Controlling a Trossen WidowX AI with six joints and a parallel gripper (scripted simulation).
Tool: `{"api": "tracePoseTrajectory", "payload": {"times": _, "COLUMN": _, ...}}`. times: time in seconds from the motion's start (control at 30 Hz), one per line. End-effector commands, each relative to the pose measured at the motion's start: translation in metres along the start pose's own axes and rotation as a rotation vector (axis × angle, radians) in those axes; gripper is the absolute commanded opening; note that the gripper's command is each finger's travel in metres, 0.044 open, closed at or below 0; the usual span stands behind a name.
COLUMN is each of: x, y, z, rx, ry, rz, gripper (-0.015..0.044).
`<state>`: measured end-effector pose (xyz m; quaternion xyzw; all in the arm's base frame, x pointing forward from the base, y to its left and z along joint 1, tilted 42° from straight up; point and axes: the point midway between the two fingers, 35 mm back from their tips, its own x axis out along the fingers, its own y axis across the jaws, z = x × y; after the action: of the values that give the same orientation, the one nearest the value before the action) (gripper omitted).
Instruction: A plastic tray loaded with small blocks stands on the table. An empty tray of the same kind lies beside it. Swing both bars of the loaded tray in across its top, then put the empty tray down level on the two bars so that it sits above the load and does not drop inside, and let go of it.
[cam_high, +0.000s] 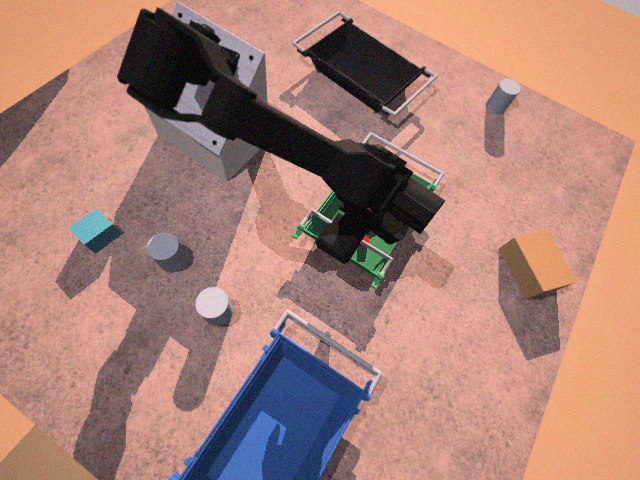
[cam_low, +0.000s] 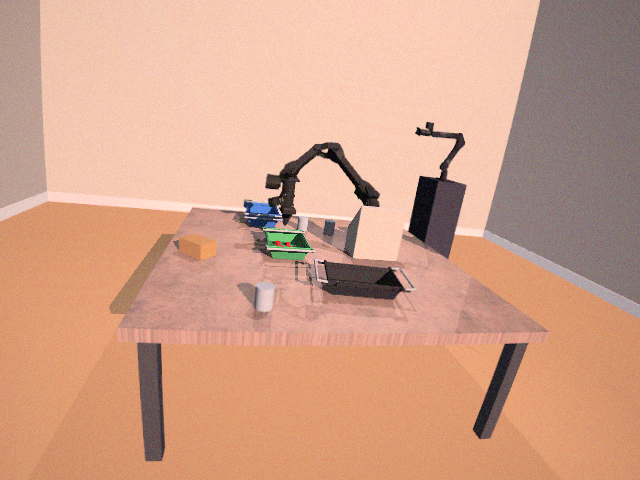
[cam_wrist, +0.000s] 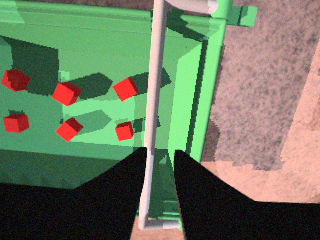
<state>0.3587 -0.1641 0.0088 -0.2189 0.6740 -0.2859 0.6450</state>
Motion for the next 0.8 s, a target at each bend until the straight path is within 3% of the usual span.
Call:
{"api": "tracePoseTrajectory", "payload": {"times": 0.0, "x": 0.0, "y": 0.0, "z": 0.0, "rx": -0.002, "ry": -0.001, "rz": 0.0, "gripper": 0.0083}}
{"api": "tracePoseTrajectory", "payload": {"times": 0.47, "x": -0.003, "y": 0.0, "z": 0.001, "rx": -0.002, "ry": -0.001, "rz": 0.001, "gripper": 0.0083}}
{"api": "tracePoseTrajectory", "payload": {"times": 0.6, "x": -0.039, "y": 0.002, "z": 0.007, "rx": -0.001, "ry": -0.002, "rz": 0.008, "gripper": 0.0083}}
{"api": "tracePoseTrajectory", "payload": {"times": 0.77, "x": -0.125, "y": 0.003, "z": 0.005, "rx": -0.001, "ry": 0.0, "rz": 0.01, "gripper": 0.0083}}
